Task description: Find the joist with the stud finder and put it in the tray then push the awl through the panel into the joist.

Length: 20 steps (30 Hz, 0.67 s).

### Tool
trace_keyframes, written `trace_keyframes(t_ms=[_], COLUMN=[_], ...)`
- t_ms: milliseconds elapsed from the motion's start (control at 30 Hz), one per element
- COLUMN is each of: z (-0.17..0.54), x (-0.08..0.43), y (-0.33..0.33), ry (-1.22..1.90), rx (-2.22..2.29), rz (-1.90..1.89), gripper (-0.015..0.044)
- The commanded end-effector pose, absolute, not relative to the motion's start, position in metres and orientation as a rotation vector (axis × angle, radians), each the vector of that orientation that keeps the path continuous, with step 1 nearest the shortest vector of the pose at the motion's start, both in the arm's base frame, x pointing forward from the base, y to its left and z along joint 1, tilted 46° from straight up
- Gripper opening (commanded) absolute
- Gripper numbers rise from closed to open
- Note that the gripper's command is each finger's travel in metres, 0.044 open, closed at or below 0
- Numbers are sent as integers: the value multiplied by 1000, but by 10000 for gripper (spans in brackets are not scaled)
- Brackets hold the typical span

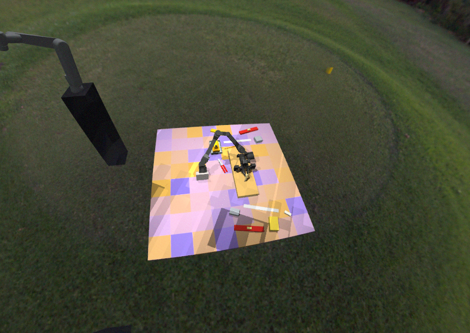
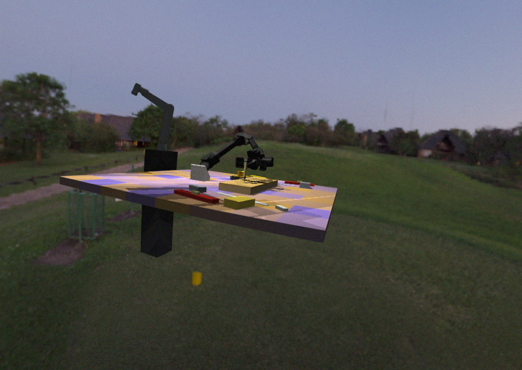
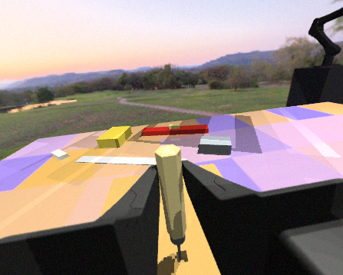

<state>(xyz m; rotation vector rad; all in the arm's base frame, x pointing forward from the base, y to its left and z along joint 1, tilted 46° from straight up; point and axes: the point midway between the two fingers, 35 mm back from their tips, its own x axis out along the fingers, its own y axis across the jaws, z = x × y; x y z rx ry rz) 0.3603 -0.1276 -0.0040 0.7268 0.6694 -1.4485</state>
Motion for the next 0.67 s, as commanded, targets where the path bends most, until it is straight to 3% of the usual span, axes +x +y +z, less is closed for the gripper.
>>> trace_keyframes(t_ms=[0, 633], z=[-5, -4], x=[359, 360], y=[-127, -128], ry=[669, 669], rx=[726, 727], rz=[-1452, -1449], gripper=[0, 0])
